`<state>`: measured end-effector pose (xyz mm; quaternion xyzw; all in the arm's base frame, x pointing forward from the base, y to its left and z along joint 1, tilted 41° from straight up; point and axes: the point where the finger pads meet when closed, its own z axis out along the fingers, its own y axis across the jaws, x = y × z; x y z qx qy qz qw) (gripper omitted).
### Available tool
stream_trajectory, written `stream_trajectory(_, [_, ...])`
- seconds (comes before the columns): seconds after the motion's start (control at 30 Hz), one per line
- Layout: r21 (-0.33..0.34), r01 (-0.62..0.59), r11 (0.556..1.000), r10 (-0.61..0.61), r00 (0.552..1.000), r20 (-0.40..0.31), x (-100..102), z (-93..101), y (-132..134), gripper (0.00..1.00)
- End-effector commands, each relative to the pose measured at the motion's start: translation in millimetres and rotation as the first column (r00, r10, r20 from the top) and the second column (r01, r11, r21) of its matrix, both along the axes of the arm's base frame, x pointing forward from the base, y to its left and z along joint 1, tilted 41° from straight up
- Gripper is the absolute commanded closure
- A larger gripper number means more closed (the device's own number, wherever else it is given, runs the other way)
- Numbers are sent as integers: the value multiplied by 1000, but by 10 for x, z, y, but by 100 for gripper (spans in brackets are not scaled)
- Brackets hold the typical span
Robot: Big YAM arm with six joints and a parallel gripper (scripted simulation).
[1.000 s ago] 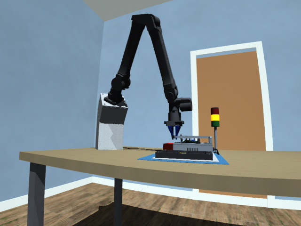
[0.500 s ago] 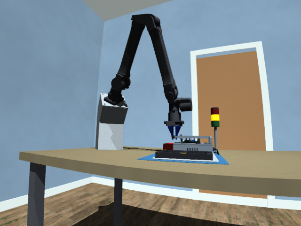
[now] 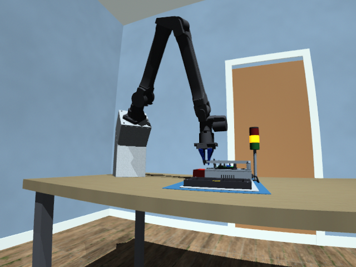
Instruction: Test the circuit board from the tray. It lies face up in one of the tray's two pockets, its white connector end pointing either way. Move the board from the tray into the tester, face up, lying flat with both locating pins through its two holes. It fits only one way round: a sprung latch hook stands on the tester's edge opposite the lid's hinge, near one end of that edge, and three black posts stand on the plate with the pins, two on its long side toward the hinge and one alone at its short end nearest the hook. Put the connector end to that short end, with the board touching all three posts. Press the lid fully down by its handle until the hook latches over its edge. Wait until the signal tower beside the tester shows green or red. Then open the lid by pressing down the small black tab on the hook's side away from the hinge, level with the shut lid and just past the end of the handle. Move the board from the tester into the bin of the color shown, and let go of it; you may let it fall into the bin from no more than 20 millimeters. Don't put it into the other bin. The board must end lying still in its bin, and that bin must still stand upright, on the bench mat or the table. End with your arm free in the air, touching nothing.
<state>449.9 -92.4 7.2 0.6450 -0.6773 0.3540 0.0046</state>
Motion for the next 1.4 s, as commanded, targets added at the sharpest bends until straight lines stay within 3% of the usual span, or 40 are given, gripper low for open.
stream_trajectory(0.0, [6, 8, 1000, -8, 1000, -6, 137, -151, -138, 52])
stream_trajectory(1.2, [9, 14, 1000, -14, 1000, -1, 135, -146, -135, 52])
stream_trajectory(1.3, [14, 26, 1000, -26, 1000, -7, 96, -123, -120, 52])
stream_trajectory(1.33, [12, 26, 1000, -26, 1000, 17, 113, 30, -111, 52])
stream_trajectory(1.37, [12, 26, 1000, -26, 1000, 17, 113, 30, -111, 52])
